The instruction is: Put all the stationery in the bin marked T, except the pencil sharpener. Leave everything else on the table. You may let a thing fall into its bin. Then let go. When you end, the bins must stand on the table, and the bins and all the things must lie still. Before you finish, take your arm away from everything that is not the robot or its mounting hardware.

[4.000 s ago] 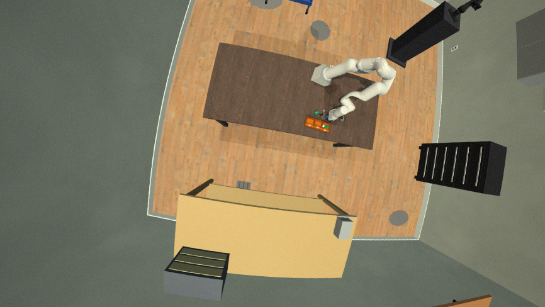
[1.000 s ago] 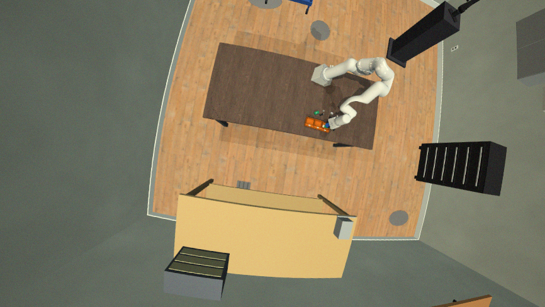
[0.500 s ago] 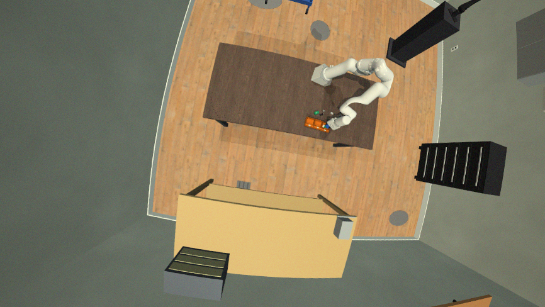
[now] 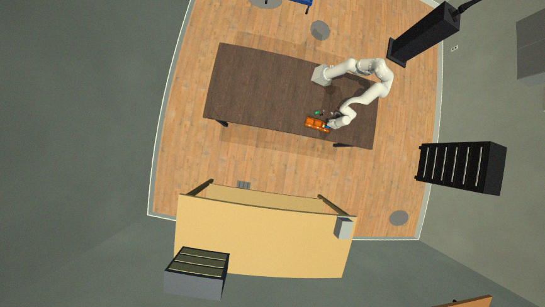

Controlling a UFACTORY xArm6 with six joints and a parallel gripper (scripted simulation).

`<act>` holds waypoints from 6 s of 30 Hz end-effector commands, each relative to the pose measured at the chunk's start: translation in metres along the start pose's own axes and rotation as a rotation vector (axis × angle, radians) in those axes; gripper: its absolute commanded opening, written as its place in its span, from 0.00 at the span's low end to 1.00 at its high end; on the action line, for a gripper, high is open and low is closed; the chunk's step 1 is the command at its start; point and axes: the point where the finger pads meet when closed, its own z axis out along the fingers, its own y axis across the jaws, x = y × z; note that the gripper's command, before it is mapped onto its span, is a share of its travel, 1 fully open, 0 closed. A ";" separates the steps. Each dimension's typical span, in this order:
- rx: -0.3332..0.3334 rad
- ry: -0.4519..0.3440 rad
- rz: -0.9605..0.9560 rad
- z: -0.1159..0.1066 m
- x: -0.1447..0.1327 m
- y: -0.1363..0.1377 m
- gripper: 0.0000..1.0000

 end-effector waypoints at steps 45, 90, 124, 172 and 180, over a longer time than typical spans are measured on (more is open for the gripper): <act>-0.029 -0.006 -0.131 0.037 -0.002 0.001 0.00; -0.029 -0.006 -0.131 0.013 -0.001 0.000 0.47; -0.028 -0.006 -0.131 -0.074 -0.001 -0.002 1.00; -0.028 -0.006 -0.131 -0.133 -0.001 -0.004 1.00; -0.028 -0.006 -0.131 -0.133 -0.001 -0.004 1.00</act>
